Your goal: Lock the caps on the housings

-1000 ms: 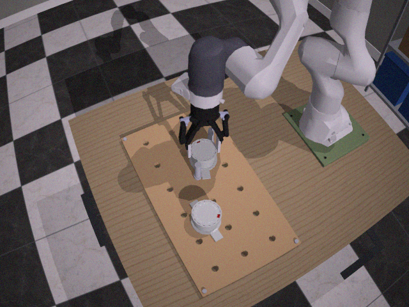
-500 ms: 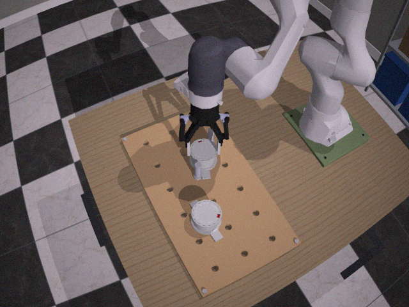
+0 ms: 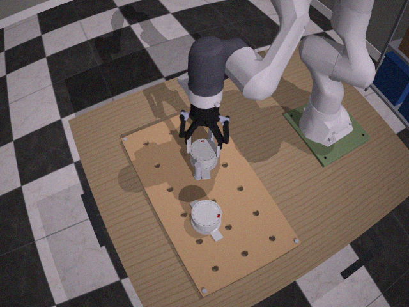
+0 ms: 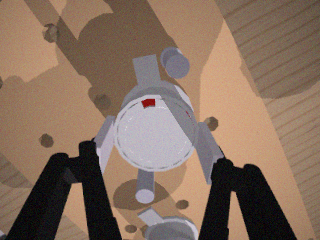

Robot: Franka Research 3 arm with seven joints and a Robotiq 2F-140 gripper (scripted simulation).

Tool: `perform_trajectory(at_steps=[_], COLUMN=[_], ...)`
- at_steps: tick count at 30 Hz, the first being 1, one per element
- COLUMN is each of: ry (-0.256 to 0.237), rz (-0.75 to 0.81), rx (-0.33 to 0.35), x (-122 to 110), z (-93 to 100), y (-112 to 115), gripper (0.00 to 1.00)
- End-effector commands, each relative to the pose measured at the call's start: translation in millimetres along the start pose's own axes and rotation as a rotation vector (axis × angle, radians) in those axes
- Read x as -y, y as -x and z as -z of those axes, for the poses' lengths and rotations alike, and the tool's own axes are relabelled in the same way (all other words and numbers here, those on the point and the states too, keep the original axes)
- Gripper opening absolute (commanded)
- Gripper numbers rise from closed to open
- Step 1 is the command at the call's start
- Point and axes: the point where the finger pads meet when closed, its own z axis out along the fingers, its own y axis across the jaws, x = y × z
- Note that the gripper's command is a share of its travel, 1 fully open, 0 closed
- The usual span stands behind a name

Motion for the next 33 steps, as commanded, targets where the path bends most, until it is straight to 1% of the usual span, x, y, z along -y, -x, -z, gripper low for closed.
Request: perform_trajectory(at_steps=[1,7,13,15,20,24,33], ry=[-0.011,-0.011,-0.011,-0.011,-0.011,-0.011,-0.011], rz=[-0.090,-0.131,-0.262,-0.262,-0.390,-0.460,-0.488], rx=[-0.004,-0.004,-0.003,-0.003,-0.002,-0.002,-0.002], x=[0.6,0.6,0.6,0.6,0.6,0.6,0.6], z=[-1.0,-1.0,-1.0,-1.0,-1.0,-1.0,-1.0], y=[0.5,0.5,0.5,0.5,0.5,0.5,0.5], gripper=[0.10,0.10,0.10,0.10,0.10,0.10,0.10])
